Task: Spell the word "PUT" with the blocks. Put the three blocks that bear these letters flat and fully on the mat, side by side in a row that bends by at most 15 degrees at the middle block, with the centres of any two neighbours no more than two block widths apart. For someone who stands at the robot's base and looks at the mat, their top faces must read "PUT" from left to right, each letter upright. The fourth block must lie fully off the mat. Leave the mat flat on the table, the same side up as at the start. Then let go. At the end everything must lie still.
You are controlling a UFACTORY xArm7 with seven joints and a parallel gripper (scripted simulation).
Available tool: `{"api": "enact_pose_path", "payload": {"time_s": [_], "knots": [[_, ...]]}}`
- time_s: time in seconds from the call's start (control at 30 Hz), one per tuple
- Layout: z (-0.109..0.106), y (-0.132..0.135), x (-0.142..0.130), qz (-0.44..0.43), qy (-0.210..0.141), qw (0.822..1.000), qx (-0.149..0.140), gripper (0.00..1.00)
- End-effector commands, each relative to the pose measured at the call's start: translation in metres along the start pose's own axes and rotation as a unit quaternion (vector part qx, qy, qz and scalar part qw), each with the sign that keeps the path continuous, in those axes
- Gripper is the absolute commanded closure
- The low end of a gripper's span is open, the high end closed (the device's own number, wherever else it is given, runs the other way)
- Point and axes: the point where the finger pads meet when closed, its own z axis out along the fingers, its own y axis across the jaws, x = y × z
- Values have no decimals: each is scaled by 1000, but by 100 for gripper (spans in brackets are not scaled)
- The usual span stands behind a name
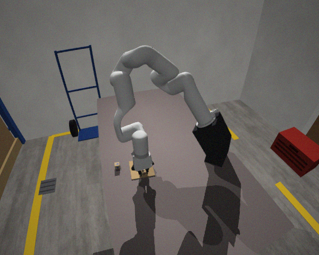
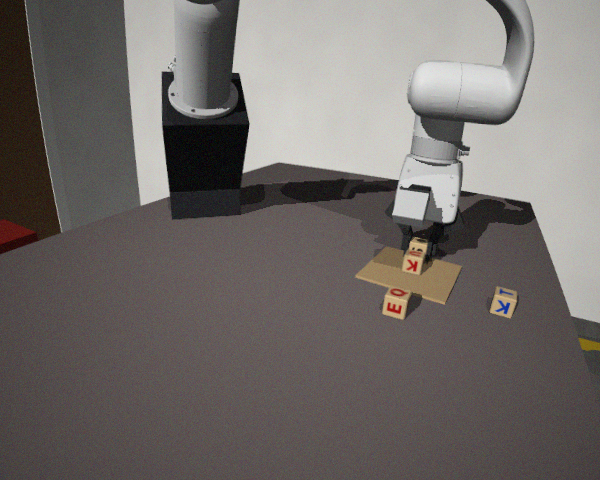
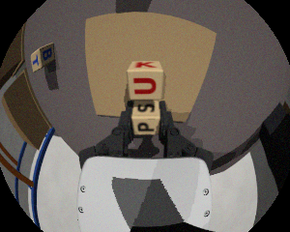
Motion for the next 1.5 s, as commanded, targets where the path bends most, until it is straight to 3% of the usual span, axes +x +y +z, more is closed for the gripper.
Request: {"api": "enact_pose_path", "payload": {"time_s": [0.0, 1.47], "knots": [[-1, -1, -1, 0, -1, 1000, 1, 73], [4, -1, -1, 0, -1, 1000, 1, 73]]}}
